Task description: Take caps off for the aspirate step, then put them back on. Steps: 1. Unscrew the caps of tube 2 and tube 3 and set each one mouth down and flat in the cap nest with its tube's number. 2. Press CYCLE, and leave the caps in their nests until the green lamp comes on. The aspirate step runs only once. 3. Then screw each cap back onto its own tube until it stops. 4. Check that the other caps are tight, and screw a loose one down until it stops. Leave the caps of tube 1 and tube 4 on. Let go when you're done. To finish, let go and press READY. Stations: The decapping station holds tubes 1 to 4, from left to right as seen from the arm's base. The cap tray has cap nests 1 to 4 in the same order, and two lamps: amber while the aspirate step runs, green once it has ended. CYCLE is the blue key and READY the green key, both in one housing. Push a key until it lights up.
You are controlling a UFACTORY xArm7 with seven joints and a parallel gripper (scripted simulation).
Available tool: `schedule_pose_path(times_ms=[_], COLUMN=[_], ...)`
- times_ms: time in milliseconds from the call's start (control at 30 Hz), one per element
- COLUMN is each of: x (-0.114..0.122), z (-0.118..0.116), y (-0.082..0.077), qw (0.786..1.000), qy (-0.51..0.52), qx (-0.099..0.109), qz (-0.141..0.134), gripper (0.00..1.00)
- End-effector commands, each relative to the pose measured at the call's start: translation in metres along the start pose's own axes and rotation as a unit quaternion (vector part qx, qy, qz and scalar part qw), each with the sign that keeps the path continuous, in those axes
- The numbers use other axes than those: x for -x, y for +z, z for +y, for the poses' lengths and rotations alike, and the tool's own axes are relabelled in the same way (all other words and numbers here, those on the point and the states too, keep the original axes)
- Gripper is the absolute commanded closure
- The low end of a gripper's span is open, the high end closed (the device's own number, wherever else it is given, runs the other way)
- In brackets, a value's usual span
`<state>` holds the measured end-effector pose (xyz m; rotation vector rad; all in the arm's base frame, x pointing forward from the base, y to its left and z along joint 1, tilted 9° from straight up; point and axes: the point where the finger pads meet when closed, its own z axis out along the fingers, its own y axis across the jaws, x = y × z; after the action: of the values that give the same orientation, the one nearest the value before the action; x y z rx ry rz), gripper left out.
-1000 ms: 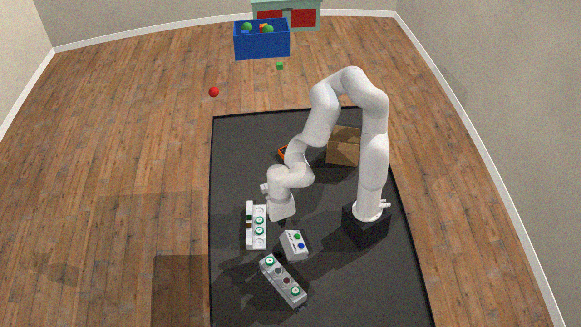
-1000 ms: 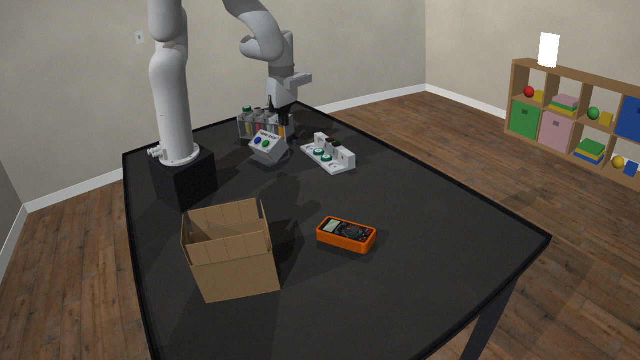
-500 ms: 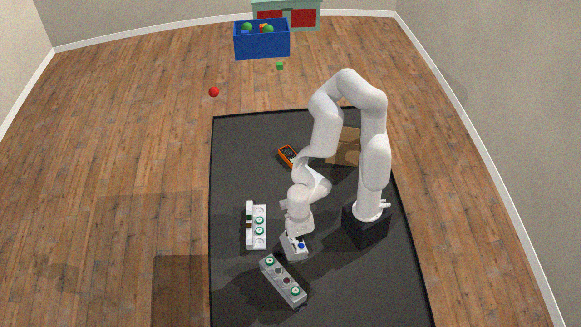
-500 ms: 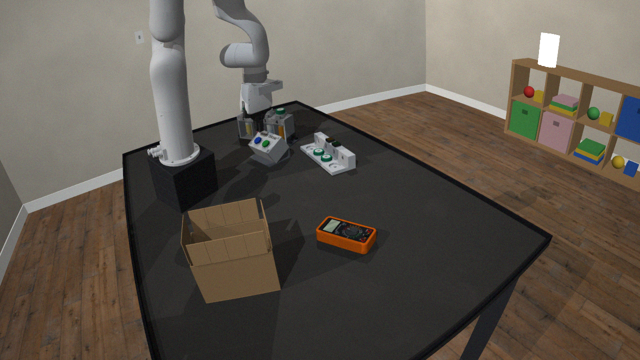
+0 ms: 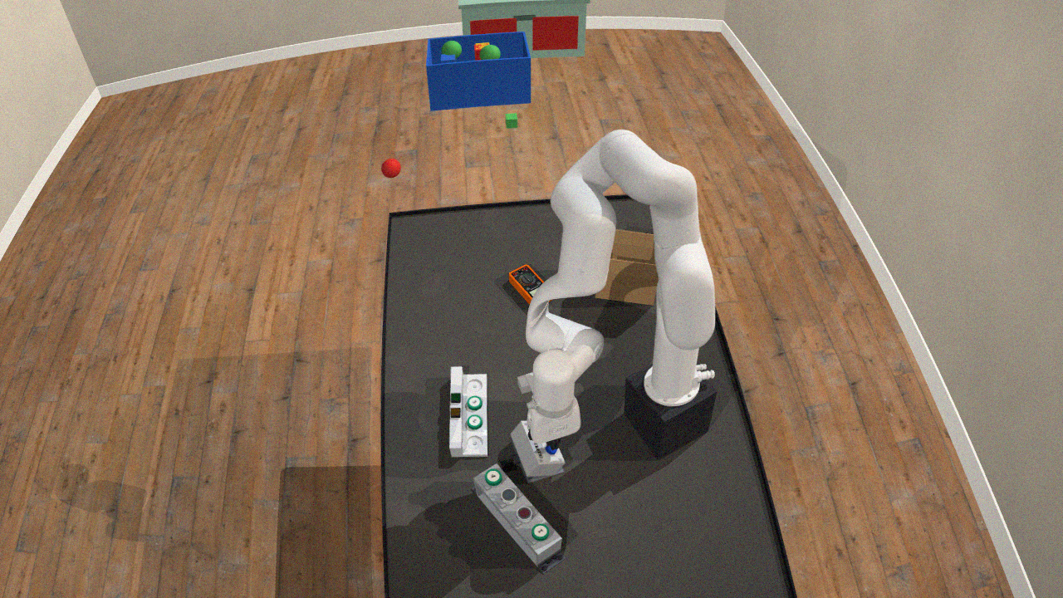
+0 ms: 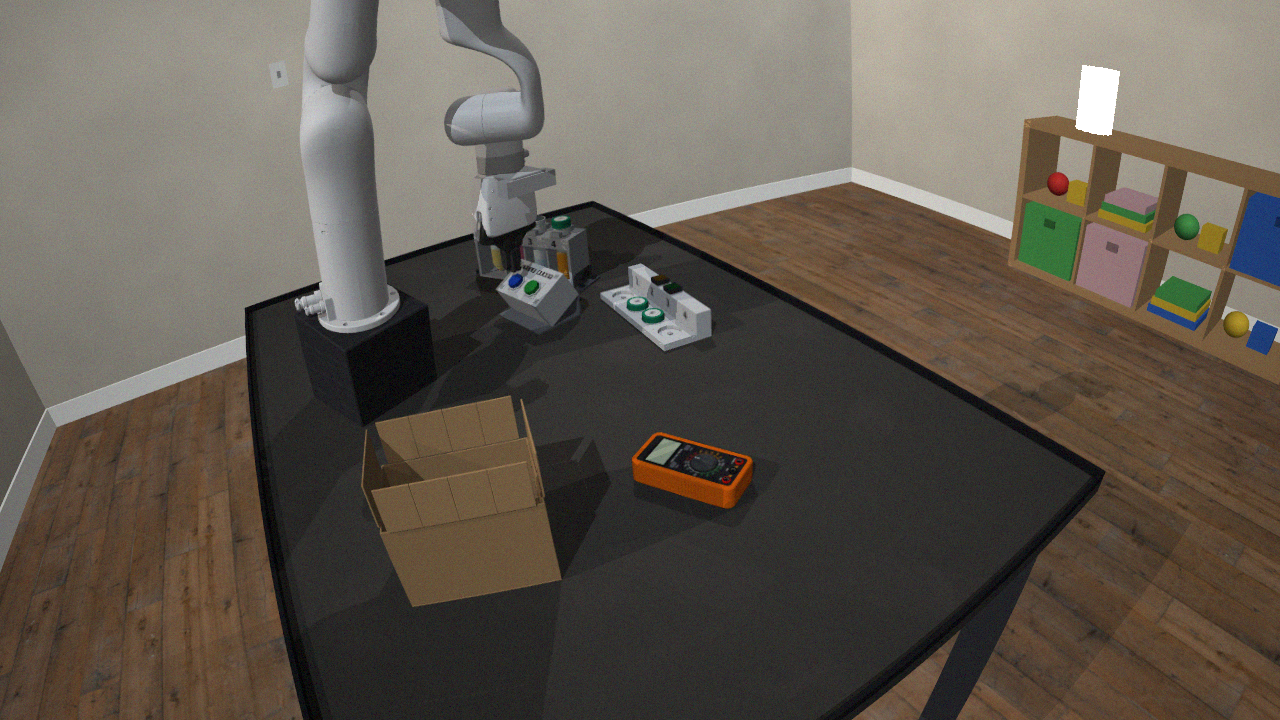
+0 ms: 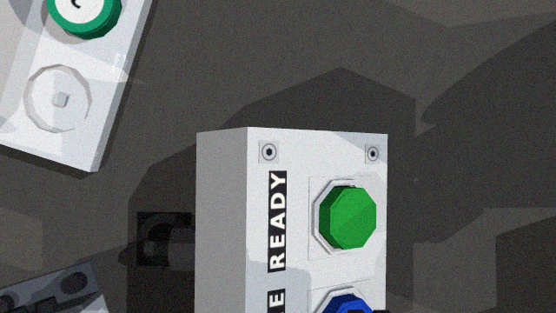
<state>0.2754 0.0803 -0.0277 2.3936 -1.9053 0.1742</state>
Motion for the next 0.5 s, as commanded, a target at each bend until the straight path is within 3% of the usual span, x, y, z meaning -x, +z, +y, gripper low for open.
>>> schedule_pose_path(times_ms=[0, 467], x=[0.0006, 0.0006], z=[-0.0022, -0.0022], y=[0.0060, 0.0066], qw=[1.000, 1.000], qy=[0.001, 0.001], qx=[-0.008, -0.008], qz=[0.006, 0.006], gripper=[1.00, 1.00])
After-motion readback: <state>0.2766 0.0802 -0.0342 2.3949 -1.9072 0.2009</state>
